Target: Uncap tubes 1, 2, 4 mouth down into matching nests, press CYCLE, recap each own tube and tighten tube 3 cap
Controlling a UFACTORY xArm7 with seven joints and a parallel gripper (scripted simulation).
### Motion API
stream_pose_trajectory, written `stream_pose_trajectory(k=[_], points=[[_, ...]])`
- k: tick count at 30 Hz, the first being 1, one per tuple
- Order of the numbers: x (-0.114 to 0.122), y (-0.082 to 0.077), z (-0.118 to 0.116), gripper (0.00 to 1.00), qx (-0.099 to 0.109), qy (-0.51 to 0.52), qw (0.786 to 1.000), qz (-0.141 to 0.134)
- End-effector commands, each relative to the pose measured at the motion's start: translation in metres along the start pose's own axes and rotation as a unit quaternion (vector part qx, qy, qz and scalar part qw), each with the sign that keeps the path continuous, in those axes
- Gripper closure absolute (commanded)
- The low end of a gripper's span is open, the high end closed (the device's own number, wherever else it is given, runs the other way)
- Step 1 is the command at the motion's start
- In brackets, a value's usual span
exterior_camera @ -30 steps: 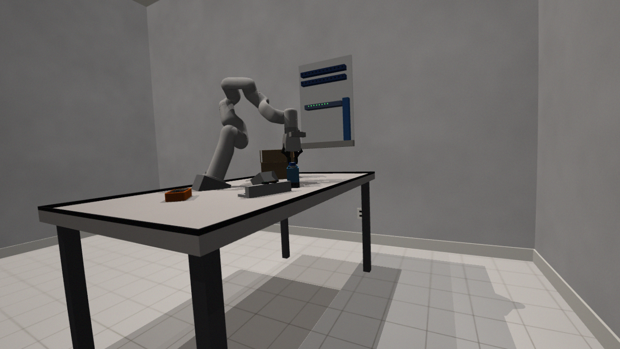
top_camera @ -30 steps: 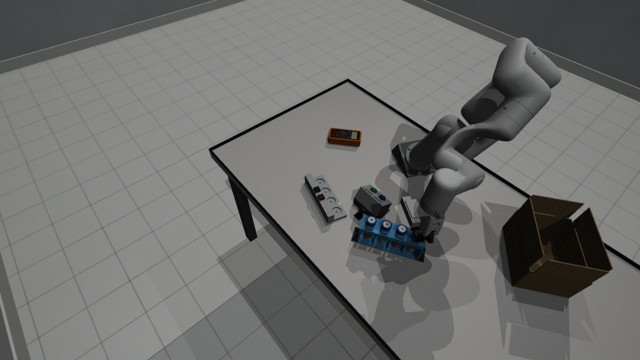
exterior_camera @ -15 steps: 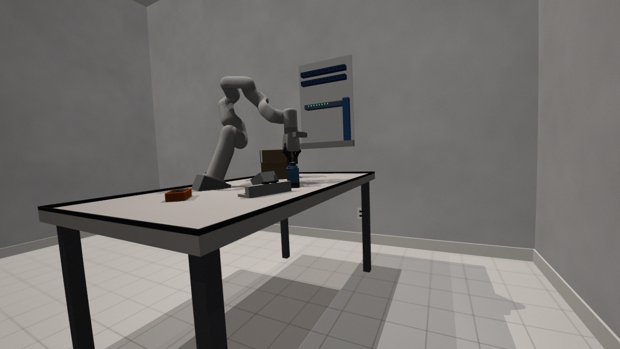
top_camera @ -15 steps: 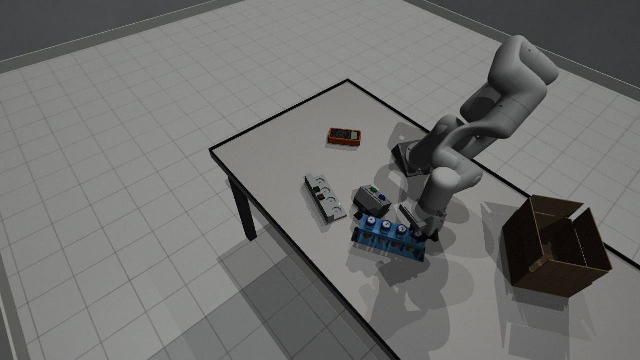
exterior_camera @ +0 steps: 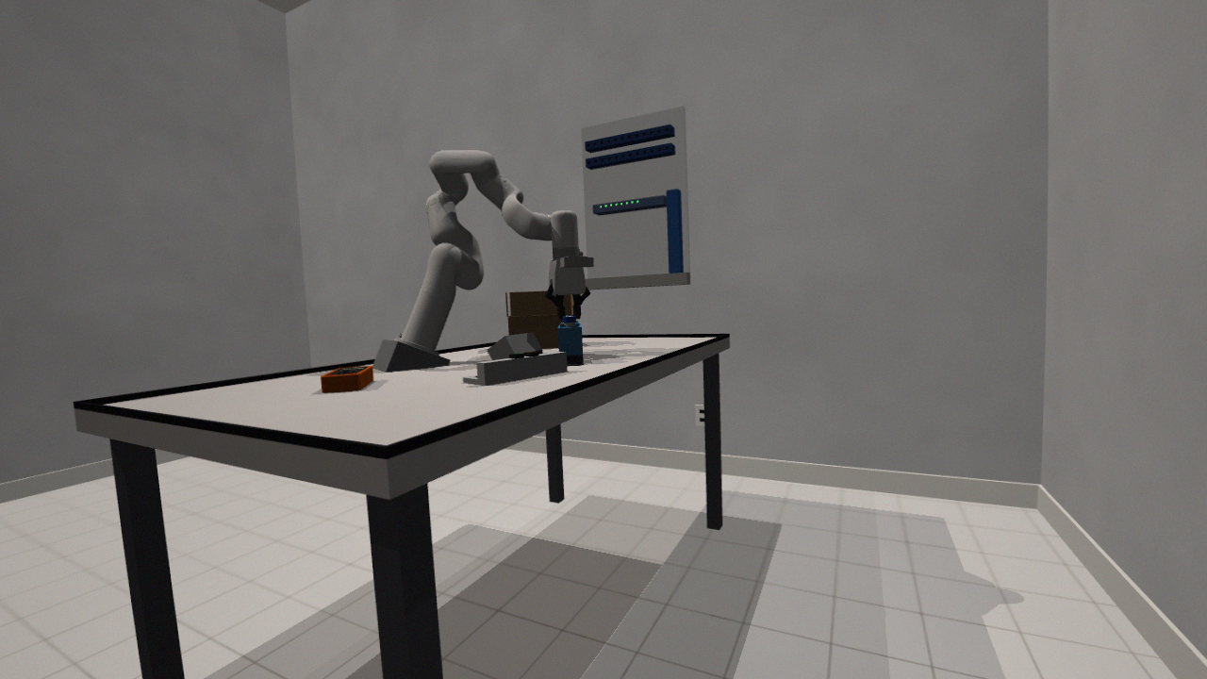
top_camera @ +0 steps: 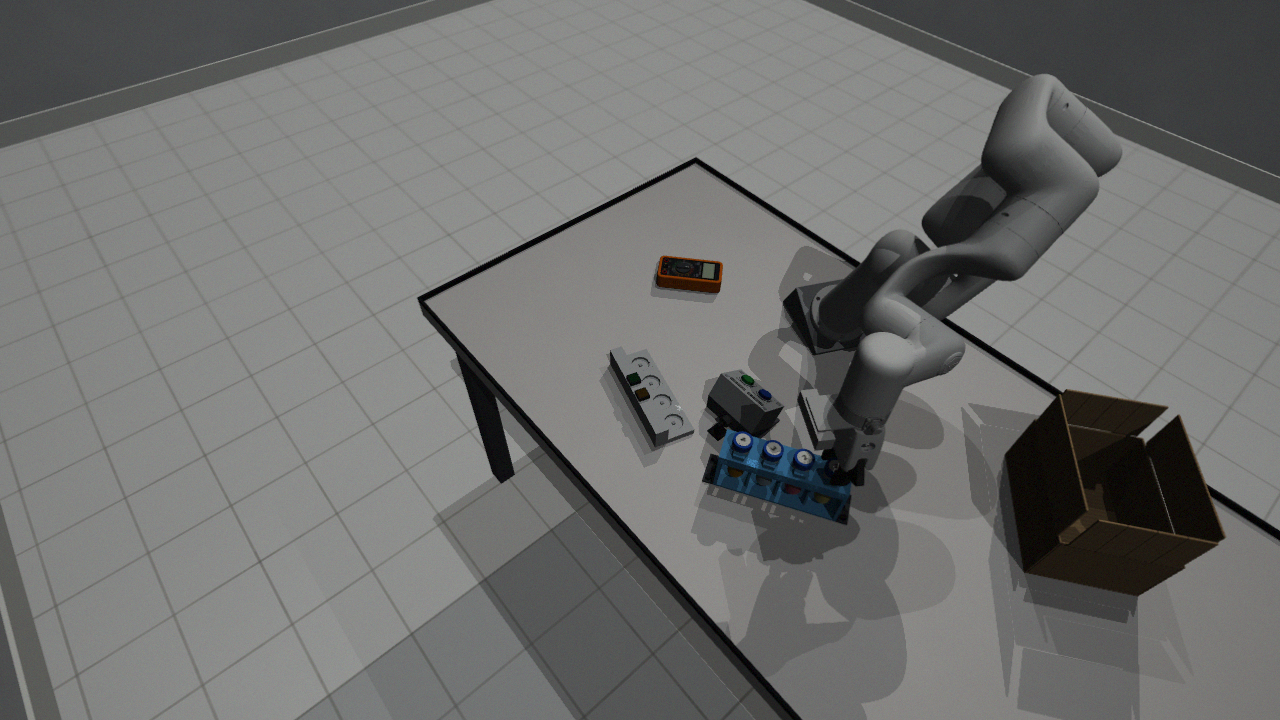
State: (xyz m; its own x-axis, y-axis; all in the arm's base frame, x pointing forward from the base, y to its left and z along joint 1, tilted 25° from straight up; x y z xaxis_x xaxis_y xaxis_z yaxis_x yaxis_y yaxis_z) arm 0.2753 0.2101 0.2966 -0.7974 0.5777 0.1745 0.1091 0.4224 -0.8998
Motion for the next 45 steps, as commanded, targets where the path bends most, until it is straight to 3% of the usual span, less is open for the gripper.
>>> stream_pose_trajectory(k=[1, 7, 9, 11, 14, 21, 29, 30, 44, 45], points=[[0.0008, -0.0014, -0.0019, 0.54, 0.003, 0.139, 0.990, 0.008], [0.0008, -0.0013, -0.0019, 0.54, 0.001, 0.286, 0.958, 0.008], [0.0008, -0.0013, -0.0019, 0.54, 0.001, 0.286, 0.958, 0.008], [0.0008, -0.0013, -0.0019, 0.54, 0.001, 0.372, 0.928, 0.009], [0.0008, -0.0013, -0.0019, 0.54, 0.000, 0.428, 0.904, 0.009], [0.0009, -0.0013, -0.0019, 0.54, -0.001, 0.575, 0.818, 0.009], [0.0009, -0.0015, -0.0020, 0.54, -0.001, 0.575, 0.818, 0.009], [0.0009, -0.0015, -0.0020, 1.00, -0.001, 0.575, 0.818, 0.009], [0.0009, -0.0015, -0.0020, 1.00, -0.001, 0.574, 0.819, 0.009], [0.0009, -0.0015, -0.0020, 1.00, -0.001, 0.554, 0.833, 0.009]])
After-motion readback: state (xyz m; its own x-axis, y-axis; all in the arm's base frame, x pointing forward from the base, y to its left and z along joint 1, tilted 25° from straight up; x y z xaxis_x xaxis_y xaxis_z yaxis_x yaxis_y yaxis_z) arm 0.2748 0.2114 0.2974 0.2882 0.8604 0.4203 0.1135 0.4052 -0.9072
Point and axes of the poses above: the point where the finger pads meet when closed, its own y axis out along the fingers, its own z axis across the jaws, x = y × z, the point moved 7 cm from there along -y, back along the fingers, and after that the axes turned 14 degrees about y, right-handed, at the moved point
